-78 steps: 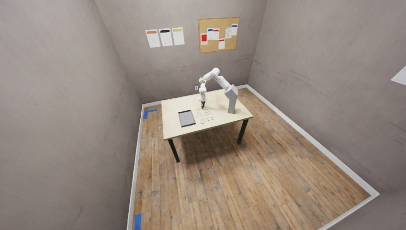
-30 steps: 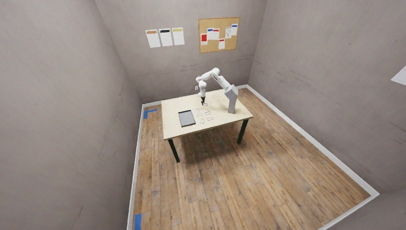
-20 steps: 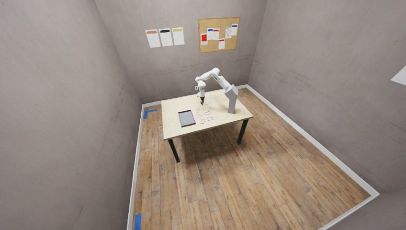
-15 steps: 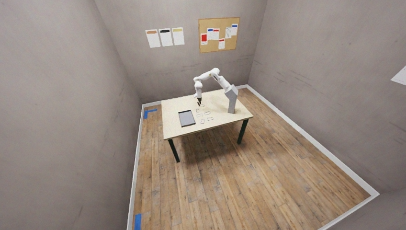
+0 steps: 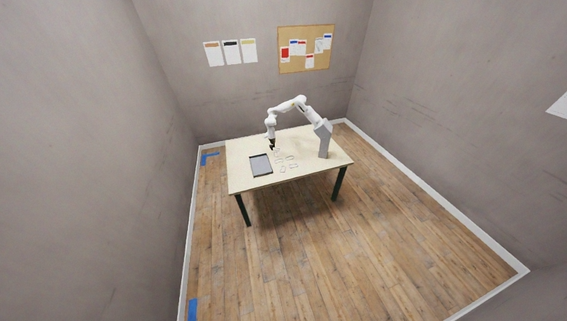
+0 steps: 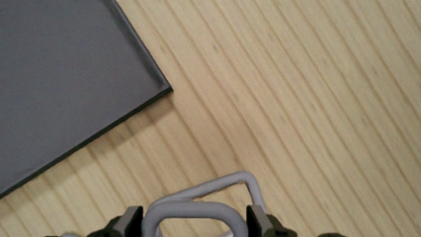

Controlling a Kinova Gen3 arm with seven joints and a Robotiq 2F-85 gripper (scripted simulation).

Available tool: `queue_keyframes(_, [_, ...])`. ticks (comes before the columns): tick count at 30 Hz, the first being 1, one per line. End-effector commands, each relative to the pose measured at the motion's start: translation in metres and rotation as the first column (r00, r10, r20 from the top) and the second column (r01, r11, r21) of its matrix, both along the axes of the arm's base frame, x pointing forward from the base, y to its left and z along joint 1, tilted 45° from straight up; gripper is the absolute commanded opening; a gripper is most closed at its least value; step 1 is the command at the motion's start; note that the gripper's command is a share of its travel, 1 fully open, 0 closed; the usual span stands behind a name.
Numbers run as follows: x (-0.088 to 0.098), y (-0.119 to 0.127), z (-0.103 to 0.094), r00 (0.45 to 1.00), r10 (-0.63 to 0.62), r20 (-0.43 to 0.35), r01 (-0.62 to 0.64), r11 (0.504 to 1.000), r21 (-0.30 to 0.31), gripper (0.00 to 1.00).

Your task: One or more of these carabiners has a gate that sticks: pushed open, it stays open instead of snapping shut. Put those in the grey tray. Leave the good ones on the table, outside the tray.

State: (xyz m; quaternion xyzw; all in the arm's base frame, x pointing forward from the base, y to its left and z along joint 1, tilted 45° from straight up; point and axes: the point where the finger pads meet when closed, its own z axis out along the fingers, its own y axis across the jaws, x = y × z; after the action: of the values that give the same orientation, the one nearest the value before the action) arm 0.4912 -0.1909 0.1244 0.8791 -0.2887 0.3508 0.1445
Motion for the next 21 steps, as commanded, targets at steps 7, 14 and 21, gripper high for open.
queue_keyframes(7, [0.051, 0.016, 0.028, 1.000, 0.001, 0.007, -0.001, 1.000, -0.007, 0.00])
queue_keyframes(14, [0.112, 0.033, 0.062, 1.000, 0.002, 0.008, -0.002, 1.000, -0.008, 0.00])
queue_keyframes(21, [0.128, 0.038, 0.071, 1.000, 0.002, 0.008, -0.002, 1.000, -0.008, 0.00])
